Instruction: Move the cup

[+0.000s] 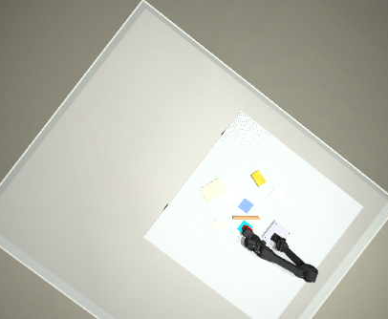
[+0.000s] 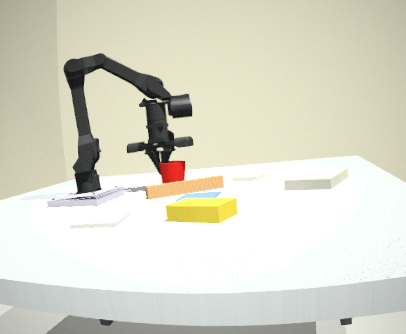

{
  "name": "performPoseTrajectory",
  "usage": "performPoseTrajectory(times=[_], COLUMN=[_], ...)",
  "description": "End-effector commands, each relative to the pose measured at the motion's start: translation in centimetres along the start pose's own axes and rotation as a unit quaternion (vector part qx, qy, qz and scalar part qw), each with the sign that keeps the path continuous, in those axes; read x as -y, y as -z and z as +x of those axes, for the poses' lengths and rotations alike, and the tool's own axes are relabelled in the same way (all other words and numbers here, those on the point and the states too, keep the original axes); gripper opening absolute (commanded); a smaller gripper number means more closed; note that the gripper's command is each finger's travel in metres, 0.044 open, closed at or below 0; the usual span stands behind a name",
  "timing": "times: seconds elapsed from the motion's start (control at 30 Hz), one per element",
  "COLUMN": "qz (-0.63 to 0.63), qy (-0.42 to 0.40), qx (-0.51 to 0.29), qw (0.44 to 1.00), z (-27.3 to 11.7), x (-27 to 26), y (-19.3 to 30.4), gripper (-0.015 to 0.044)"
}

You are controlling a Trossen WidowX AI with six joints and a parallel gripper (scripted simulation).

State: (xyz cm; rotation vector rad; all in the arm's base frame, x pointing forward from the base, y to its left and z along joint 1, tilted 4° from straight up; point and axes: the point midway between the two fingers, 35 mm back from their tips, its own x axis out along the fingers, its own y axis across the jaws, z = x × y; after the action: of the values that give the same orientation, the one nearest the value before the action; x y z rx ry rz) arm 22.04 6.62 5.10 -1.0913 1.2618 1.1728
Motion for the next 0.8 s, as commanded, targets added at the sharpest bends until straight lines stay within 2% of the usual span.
performPoseTrajectory(times=[0.0, 0.3, 0.47, 0.77], qz=[0.0, 0.0, 0.0, 0.0], qy=[0.0, 0.0, 0.0, 0.0], qx=[0.0, 0.0, 0.0, 0.0], qw=[1.0, 1.0, 1.0, 1.0], z=[-0.03, -0.03, -0.03, -0.22], x=[0.02, 0.02, 0.02, 0.04], y=[-0.01, -0.01, -0.01, -0.01], gripper=[0.0, 0.0, 0.0128, 0.0128])
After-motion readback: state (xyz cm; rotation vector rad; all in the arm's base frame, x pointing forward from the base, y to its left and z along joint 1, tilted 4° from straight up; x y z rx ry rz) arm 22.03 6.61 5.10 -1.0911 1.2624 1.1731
